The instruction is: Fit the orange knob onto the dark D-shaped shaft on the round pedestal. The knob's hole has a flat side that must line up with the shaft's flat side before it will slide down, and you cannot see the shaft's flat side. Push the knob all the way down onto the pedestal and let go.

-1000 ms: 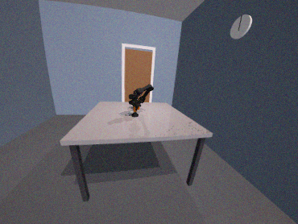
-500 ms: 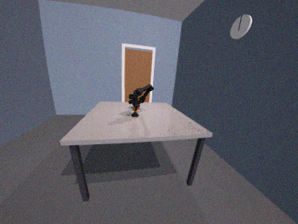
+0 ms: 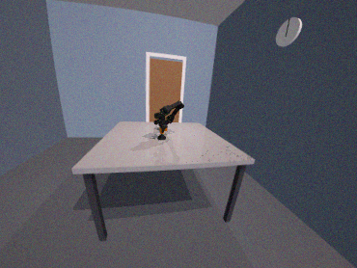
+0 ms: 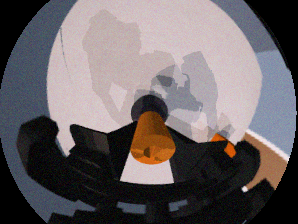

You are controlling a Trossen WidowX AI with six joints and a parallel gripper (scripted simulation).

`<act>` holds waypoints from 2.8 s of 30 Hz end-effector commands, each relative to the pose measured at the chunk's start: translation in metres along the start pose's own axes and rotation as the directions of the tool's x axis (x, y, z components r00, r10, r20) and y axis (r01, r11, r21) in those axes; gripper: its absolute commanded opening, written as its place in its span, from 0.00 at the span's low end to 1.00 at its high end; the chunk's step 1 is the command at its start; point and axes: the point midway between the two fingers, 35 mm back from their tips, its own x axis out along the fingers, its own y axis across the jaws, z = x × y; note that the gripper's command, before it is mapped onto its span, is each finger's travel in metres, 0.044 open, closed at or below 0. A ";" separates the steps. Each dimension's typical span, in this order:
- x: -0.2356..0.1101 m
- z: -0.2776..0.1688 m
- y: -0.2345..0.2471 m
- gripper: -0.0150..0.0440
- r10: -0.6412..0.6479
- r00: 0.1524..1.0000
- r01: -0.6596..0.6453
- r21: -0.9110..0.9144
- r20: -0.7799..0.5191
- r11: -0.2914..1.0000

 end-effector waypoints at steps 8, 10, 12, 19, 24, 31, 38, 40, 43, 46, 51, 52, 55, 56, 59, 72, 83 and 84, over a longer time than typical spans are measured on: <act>0.000 0.000 0.001 0.25 0.003 1.000 -0.003 -0.009 0.002 1.000; 0.000 0.000 0.001 0.25 0.003 1.000 -0.003 -0.009 0.002 1.000; 0.000 0.000 0.001 0.25 0.003 1.000 -0.003 -0.009 0.002 1.000; 0.000 0.000 0.001 0.25 0.003 1.000 -0.003 -0.009 0.002 1.000; 0.000 0.000 0.001 0.25 0.003 1.000 -0.003 -0.009 0.002 1.000; -0.001 0.000 0.001 0.25 0.003 1.000 -0.003 -0.004 0.002 1.000; -0.006 0.001 0.003 0.25 0.003 1.000 -0.003 0.028 0.002 1.000; -0.005 0.001 0.002 0.25 0.003 1.000 -0.003 0.053 0.002 0.999; -0.003 0.001 0.002 0.25 0.003 1.000 -0.003 0.053 0.002 0.999; -0.002 0.001 0.001 0.25 0.003 1.000 -0.003 0.053 0.002 0.999; -0.002 0.000 0.001 0.25 0.003 1.000 -0.003 0.053 0.002 0.999; -0.002 0.000 0.001 0.25 0.003 1.000 -0.003 0.053 0.002 0.999; -0.003 0.000 0.001 0.25 0.003 1.000 -0.003 0.053 0.002 0.999; -0.004 0.000 0.002 0.25 0.003 1.000 -0.003 0.053 0.002 0.999; -0.004 0.000 0.003 0.25 0.003 1.000 -0.003 0.053 0.002 0.999; 0.000 0.001 0.000 0.25 0.003 1.000 -0.003 0.053 0.002 0.999; -0.005 0.000 -0.001 0.25 0.003 1.000 -0.003 0.080 0.002 0.997; -0.005 0.000 0.000 0.25 0.003 1.000 -0.003 0.098 0.002 0.995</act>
